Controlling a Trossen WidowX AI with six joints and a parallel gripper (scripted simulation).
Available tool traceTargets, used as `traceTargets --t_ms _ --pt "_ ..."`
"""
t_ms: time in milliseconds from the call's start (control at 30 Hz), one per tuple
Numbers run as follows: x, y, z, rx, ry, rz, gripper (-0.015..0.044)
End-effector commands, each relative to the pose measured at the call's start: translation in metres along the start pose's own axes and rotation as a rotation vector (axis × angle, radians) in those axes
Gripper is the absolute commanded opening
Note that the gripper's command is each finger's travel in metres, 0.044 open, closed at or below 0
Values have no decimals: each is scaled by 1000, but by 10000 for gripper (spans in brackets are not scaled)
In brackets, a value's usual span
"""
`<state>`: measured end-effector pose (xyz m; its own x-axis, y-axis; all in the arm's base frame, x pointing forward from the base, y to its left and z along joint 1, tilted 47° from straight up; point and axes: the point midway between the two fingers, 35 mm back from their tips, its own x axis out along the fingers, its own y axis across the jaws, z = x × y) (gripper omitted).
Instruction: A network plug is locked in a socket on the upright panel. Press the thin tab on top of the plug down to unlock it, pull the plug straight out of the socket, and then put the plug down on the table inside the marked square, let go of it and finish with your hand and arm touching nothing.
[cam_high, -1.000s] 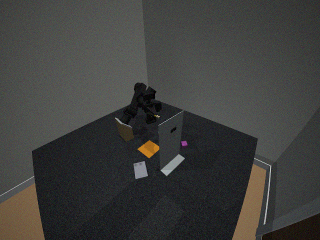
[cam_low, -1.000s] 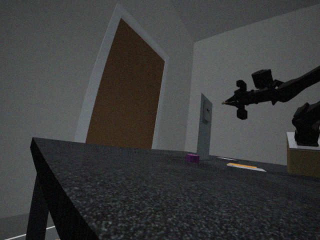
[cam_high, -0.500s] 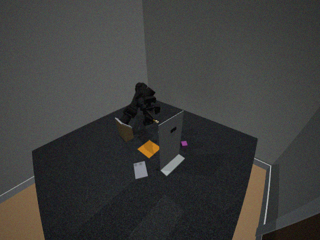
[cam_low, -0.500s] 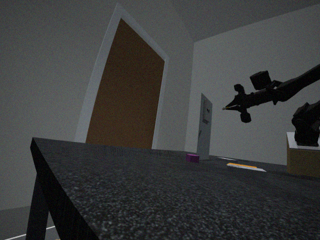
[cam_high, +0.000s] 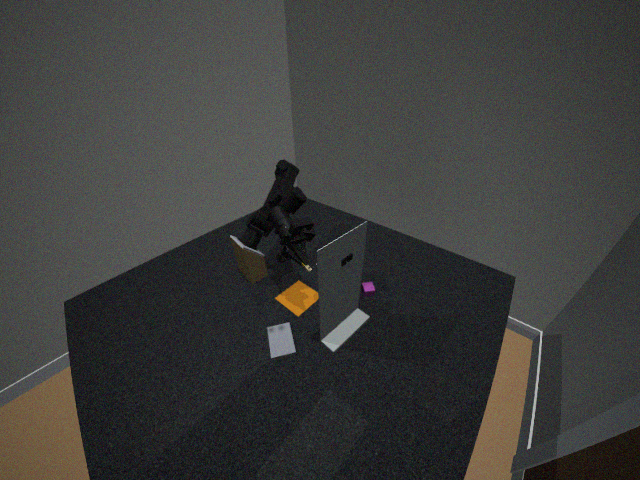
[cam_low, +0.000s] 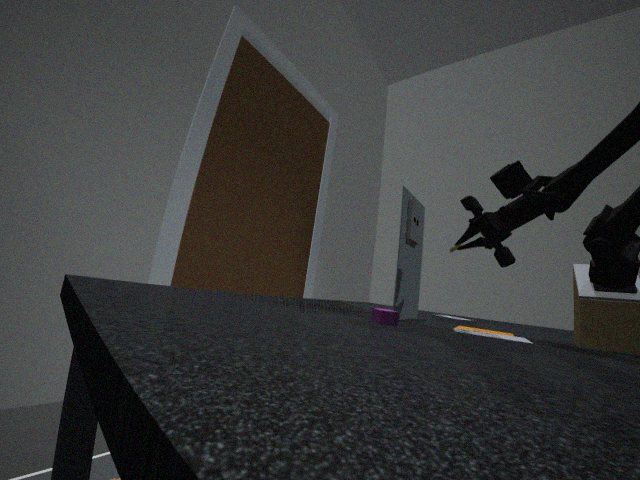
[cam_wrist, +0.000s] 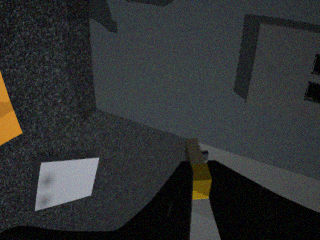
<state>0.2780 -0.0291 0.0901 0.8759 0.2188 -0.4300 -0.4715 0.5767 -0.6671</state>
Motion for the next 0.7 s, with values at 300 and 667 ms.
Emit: traceTargets --t_ms 300,667 --pt "8 59 0 -62 -125 232 0" --pt "4 103 7 -88 -265 386 0"
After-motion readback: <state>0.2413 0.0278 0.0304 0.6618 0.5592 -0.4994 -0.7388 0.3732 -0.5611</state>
